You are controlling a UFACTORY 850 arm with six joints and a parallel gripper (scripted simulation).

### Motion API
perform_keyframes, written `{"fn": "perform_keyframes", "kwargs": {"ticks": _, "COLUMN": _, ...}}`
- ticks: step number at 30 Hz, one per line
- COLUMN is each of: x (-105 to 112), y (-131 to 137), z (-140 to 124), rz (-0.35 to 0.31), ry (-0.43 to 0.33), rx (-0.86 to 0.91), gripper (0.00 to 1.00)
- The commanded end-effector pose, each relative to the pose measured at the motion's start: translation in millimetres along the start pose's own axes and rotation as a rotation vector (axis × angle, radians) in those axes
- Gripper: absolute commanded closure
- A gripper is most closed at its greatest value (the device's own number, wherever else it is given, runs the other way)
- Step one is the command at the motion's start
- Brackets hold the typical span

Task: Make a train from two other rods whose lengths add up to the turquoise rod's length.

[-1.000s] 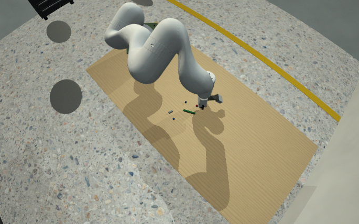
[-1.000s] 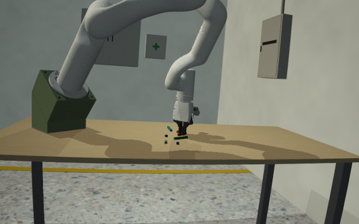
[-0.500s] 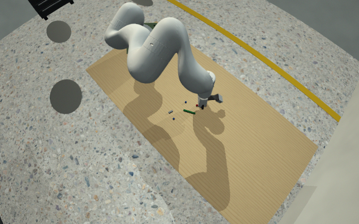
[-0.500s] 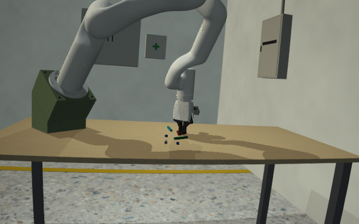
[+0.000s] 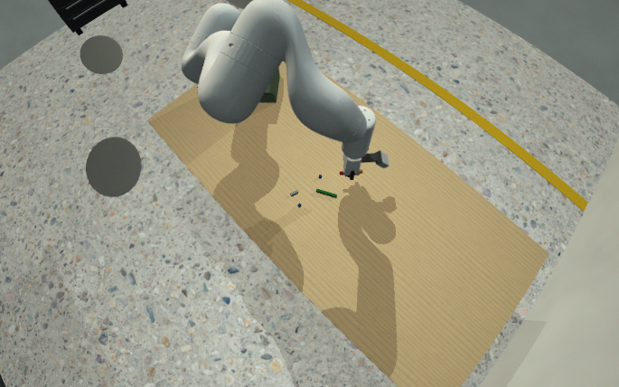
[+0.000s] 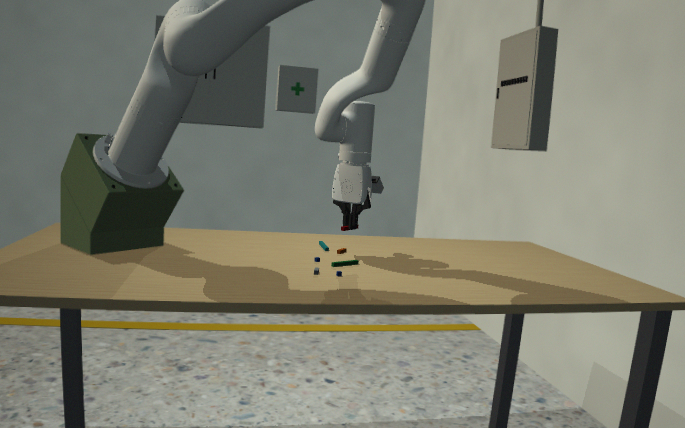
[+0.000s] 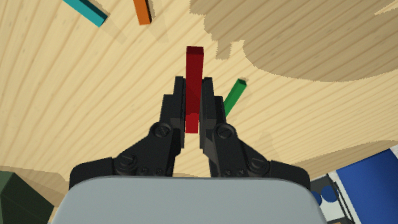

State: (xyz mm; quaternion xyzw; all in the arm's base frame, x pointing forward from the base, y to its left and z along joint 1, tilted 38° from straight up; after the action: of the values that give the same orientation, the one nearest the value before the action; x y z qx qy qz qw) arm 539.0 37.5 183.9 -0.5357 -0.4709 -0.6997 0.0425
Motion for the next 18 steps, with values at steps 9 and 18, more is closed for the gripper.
{"fn": "perform_keyframes", "kwargs": {"ticks": 9, "x": 23, "y": 1, "z": 0, "rz": 0.001, "ry": -0.005, "rx": 0.001, "gripper": 0.96}}
{"fn": "perform_keyframes", "kwargs": {"ticks": 18, "x": 20, "y": 16, "z": -58, "rz": -0.006, "ry": -0.006, "rx": 0.213, "gripper": 0.96}}
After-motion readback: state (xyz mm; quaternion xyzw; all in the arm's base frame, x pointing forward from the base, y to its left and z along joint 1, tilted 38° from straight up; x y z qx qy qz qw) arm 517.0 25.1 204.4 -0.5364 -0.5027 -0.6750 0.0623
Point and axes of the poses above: the point where the finger pads meet when closed, its own x axis back along the fingers, its own y axis across the jaws, z = x × y, the point moved 6 cm from there along x, back along the fingers
